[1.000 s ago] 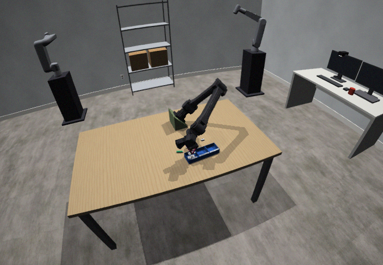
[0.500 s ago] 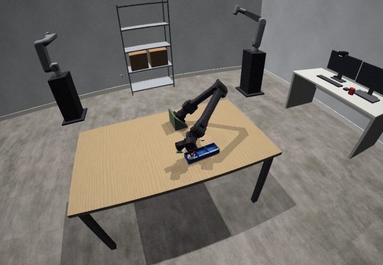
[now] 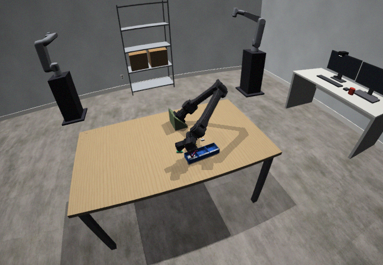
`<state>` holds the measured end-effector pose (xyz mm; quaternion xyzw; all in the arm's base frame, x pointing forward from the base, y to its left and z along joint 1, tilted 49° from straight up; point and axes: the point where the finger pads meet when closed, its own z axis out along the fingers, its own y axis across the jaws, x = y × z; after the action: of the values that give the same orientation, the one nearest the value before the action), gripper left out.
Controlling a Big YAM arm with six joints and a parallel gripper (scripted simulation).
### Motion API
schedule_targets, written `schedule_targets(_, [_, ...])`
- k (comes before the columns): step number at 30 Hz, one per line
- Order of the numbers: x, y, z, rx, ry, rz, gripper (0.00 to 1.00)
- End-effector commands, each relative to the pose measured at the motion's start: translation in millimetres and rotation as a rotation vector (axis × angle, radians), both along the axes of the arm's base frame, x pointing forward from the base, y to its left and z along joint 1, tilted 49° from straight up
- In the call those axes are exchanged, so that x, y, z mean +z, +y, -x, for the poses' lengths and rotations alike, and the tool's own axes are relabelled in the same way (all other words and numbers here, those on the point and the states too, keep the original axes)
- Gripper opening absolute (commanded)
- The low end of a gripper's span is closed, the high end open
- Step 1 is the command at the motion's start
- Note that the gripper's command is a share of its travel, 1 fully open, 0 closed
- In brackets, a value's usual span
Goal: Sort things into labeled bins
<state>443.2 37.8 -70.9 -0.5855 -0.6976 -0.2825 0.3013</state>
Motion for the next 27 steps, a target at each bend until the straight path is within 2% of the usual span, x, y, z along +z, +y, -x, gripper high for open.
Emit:
schedule_targets(1, [-3,-17,-13.4,-0.031,-0.028,0.009,0.31])
schedule_targets(15, [-1,-21,-19.1,-0.026,-0.048,0.012,0.31])
schedule_targets(18, [4,-23,-18.0,-0.025,-0.032,0.008,0.31])
schedule_targets(23, [22,-30,-24.2,-0.025,-0.063,0.015,0.31])
schedule_targets(27, [27,-34,-24.9,-0.025,-0.065,0.016,0.31])
